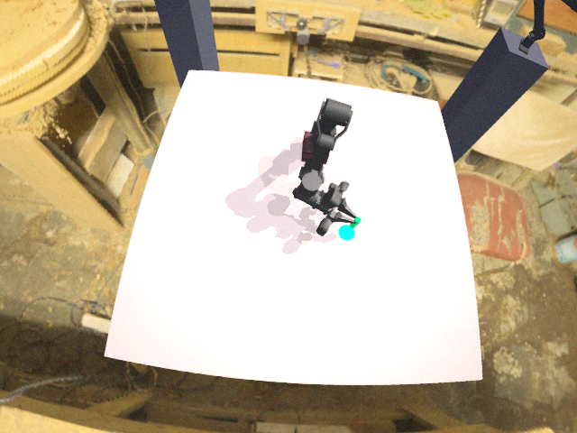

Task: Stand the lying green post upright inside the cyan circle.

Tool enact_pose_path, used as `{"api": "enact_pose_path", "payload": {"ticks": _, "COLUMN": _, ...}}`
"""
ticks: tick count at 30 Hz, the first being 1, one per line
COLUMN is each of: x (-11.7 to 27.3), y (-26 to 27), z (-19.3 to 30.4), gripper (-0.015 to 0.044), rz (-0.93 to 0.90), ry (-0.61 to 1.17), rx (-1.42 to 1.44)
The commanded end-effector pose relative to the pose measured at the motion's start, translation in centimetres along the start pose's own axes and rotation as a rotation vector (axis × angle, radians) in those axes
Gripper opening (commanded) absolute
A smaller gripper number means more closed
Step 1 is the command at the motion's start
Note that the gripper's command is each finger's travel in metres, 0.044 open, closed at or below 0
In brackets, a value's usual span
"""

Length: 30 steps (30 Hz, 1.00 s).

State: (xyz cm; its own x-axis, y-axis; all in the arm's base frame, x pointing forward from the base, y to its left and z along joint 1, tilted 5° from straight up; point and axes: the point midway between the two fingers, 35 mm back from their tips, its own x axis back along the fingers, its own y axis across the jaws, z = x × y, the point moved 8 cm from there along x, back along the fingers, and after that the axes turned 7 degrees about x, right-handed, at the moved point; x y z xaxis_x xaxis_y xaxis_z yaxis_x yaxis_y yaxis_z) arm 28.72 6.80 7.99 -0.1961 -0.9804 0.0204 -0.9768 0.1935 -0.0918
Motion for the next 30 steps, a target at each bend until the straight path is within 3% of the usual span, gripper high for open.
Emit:
{"api": "enact_pose_path", "payload": {"ticks": 1, "x": -0.1, "y": 0.1, "z": 1.1, "gripper": 0.0023, "rz": 0.002, "ry": 0.005, "rx": -0.006}}
{"api": "enact_pose_path", "payload": {"ticks": 20, "x": -0.8, "y": 0.4, "z": 6.3, "gripper": 0.0023, "rz": -0.007, "ry": 0.029, "rx": -0.034}}
{"api": "enact_pose_path", "payload": {"ticks": 30, "x": -0.8, "y": 0.4, "z": 6.4, "gripper": 0.0023, "rz": -0.007, "ry": 0.030, "rx": -0.034}}
